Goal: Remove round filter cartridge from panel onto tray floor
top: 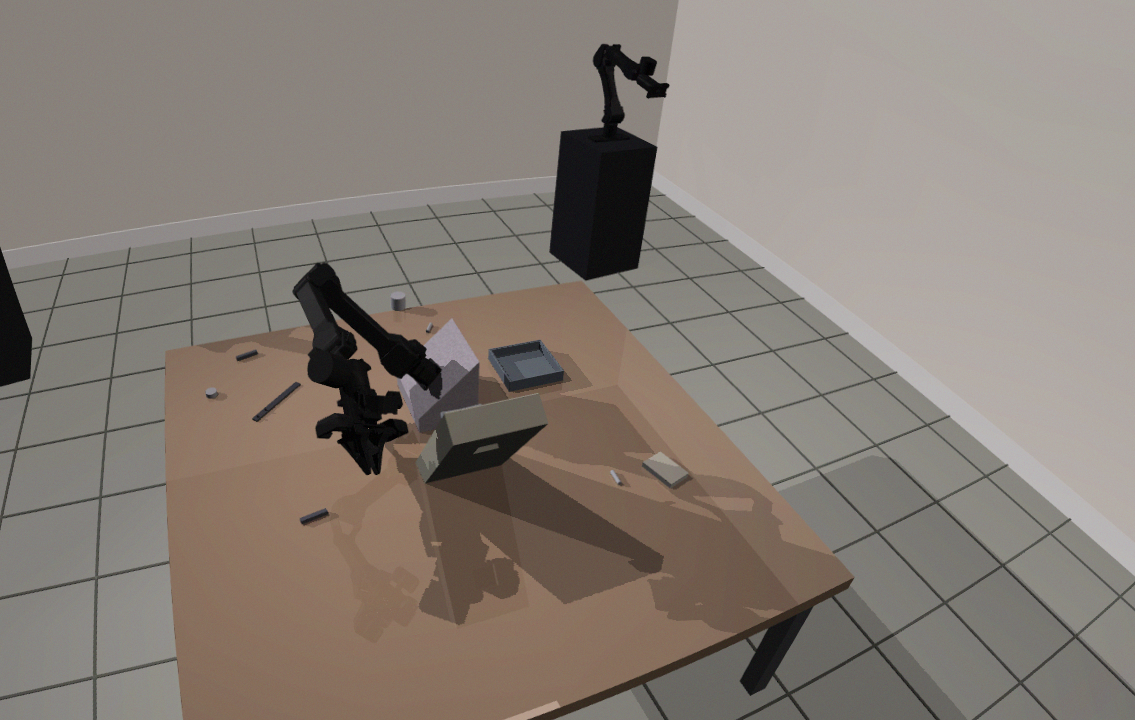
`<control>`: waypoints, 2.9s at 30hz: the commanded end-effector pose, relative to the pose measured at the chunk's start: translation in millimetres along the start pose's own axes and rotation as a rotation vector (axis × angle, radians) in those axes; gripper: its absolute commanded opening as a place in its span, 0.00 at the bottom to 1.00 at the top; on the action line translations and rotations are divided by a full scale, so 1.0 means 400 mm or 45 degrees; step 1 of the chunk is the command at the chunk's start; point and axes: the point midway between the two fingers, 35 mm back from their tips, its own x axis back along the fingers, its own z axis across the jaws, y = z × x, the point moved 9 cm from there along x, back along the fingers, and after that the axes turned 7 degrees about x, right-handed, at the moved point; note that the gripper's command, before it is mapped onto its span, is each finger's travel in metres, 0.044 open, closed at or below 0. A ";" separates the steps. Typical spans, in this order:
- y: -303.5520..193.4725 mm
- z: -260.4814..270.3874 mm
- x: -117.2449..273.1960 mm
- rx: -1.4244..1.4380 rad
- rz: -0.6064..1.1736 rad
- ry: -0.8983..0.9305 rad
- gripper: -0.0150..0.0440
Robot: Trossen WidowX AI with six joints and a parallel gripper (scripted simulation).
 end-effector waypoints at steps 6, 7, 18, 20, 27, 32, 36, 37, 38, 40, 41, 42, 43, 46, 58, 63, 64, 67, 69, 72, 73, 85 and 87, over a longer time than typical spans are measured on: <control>0.231 0.087 0.173 0.024 -0.075 -0.006 0.42; 0.246 0.097 0.190 0.030 -0.081 -0.009 0.42; 0.355 0.282 0.265 0.264 -0.105 0.109 0.42; 0.364 0.320 0.283 0.332 -0.082 0.106 0.42; 0.375 0.410 0.330 0.516 -0.027 0.059 0.42; 0.375 0.410 0.330 0.516 -0.027 0.059 0.42; 0.376 0.411 0.328 0.515 -0.027 0.060 0.42; 0.376 0.411 0.325 0.515 -0.027 0.060 0.42; 0.377 0.411 0.321 0.515 -0.027 0.061 0.42; 0.378 0.412 0.313 0.514 -0.027 0.063 0.42; 0.378 0.412 0.309 0.514 -0.027 0.064 0.42; 0.379 0.413 0.305 0.514 -0.027 0.065 0.42; 0.379 0.413 0.301 0.514 -0.027 0.065 0.42; 0.380 0.414 0.289 0.513 -0.027 0.067 0.42; 0.381 0.416 0.241 0.512 -0.028 0.066 0.42; 0.380 0.416 0.220 0.512 -0.028 0.063 0.42; 0.379 0.416 0.216 0.513 -0.028 0.062 0.42; 0.378 0.416 0.204 0.513 -0.027 0.059 0.42; 0.377 0.416 0.196 0.514 -0.027 0.057 0.42; 0.376 0.416 0.191 0.514 -0.027 0.055 0.42; 0.376 0.416 0.191 0.514 -0.027 0.055 0.42; 0.378 0.417 0.191 0.514 -0.027 0.055 0.42; 0.378 0.416 0.191 0.514 -0.027 0.055 0.42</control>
